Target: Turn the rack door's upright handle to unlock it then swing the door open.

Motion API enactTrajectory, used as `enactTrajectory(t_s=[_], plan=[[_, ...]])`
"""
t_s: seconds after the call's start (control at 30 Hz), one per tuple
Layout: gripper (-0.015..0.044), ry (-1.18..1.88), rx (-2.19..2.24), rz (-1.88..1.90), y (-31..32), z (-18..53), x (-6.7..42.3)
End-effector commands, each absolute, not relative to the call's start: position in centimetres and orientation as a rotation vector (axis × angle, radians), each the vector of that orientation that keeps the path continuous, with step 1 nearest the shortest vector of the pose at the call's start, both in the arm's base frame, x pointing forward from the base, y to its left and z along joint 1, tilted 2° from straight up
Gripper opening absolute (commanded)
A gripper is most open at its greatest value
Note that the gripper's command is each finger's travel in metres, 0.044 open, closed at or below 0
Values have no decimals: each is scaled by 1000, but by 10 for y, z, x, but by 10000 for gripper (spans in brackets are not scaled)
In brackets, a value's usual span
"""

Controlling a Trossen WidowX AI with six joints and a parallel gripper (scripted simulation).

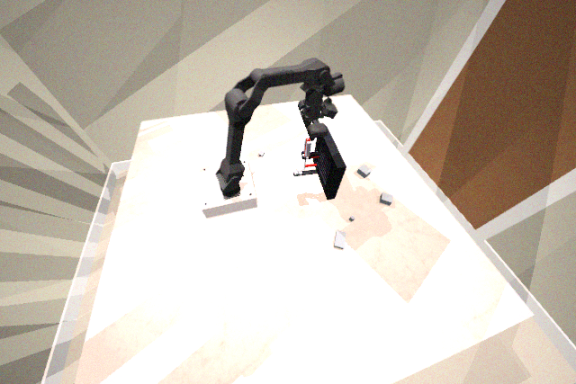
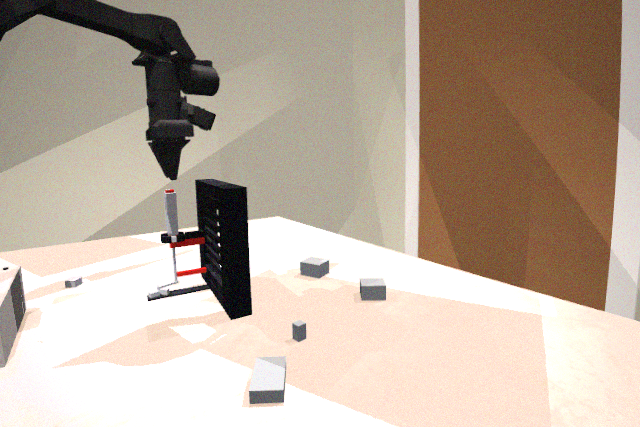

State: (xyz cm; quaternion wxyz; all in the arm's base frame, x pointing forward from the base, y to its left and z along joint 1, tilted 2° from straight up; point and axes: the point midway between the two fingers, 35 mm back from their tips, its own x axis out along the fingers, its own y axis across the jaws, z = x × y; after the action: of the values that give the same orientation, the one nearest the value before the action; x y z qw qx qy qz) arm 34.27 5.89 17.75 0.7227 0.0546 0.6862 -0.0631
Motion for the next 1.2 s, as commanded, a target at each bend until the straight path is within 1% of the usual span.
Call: enactTrajectory(t_s=[0.0,1.17], plan=[[296,1550,118,-155,60,177,340],[296,1550,118,-155,59,124,343]])
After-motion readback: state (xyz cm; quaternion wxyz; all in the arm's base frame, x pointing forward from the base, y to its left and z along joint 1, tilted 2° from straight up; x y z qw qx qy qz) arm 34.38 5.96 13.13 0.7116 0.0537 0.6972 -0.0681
